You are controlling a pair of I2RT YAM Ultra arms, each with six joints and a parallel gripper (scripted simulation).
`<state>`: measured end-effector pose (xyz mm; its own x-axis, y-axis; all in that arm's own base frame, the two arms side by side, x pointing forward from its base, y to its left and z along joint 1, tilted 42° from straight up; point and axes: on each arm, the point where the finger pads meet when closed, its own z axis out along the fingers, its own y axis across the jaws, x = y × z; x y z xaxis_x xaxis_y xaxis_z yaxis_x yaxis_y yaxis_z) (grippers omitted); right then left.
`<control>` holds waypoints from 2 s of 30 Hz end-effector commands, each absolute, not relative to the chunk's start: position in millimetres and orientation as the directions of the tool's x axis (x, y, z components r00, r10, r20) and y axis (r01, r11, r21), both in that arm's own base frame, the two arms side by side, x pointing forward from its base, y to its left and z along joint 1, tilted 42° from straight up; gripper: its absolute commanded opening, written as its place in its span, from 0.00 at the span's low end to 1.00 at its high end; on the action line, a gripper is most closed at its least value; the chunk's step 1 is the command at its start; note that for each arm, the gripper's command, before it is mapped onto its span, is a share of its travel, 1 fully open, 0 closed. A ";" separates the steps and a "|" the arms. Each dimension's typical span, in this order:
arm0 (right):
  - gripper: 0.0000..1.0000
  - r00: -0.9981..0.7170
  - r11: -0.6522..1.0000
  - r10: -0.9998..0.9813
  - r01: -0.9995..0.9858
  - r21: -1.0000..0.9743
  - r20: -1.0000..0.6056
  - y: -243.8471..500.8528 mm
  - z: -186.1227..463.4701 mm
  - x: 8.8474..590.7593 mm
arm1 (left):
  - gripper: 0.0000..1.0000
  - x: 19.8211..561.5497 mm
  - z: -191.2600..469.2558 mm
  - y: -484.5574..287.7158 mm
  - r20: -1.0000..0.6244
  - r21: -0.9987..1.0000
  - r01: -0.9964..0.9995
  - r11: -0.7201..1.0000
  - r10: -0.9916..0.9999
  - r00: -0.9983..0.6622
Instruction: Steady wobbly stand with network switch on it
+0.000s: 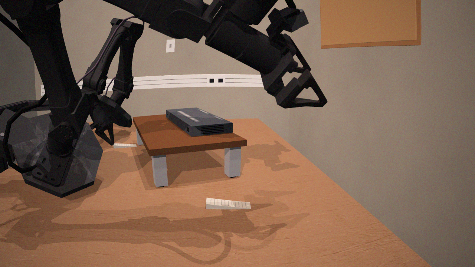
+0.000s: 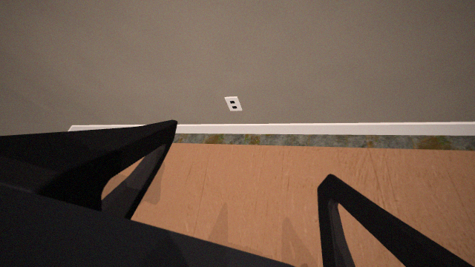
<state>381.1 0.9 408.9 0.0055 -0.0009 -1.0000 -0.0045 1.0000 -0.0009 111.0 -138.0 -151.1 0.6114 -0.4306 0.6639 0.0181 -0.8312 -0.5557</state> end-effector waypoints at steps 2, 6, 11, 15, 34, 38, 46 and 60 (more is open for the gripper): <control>1.00 0.099 0.999 0.003 -0.047 -0.002 -0.995 13.6 443.5 367.8 | 0.00 114.2 -146.0 -141.7 0.672 -0.540 0.008 -0.841 -0.426 0.607; 1.00 0.099 0.999 0.003 -0.047 -0.002 -0.995 13.6 443.5 367.8 | 0.00 111.4 -147.5 -149.5 0.678 -0.525 -0.002 -0.851 -0.419 0.604; 1.00 0.099 0.999 0.003 -0.047 -0.002 -0.995 13.6 443.5 367.8 | 0.00 117.0 -143.3 -139.5 0.670 -0.545 0.005 -0.838 -0.432 0.604; 1.00 0.099 0.999 0.003 -0.047 -0.002 -0.995 13.6 443.5 367.8 | 0.00 118.5 -142.8 -142.0 0.673 -0.538 0.007 -0.843 -0.425 0.606; 1.00 0.099 0.999 0.003 -0.047 -0.002 -0.995 13.6 443.5 367.8 | 0.00 125.7 -138.0 -138.1 0.670 -0.545 0.008 -0.839 -0.430 0.605; 1.00 0.099 0.999 0.003 -0.047 -0.002 -0.995 13.6 443.5 367.8 | 0.00 123.3 -140.4 -145.6 0.673 -0.528 0.002 -0.849 -0.417 0.611; 1.00 0.099 0.999 0.003 -0.047 -0.002 -0.995 13.6 443.5 367.8 | 0.00 129.6 -135.0 -138.3 0.672 -0.543 0.006 -0.840 -0.430 0.603; 1.00 0.099 0.999 0.003 -0.047 -0.002 -0.995 13.6 443.5 367.8 | 0.00 135.3 -130.9 -137.1 0.669 -0.550 0.011 -0.835 -0.433 0.604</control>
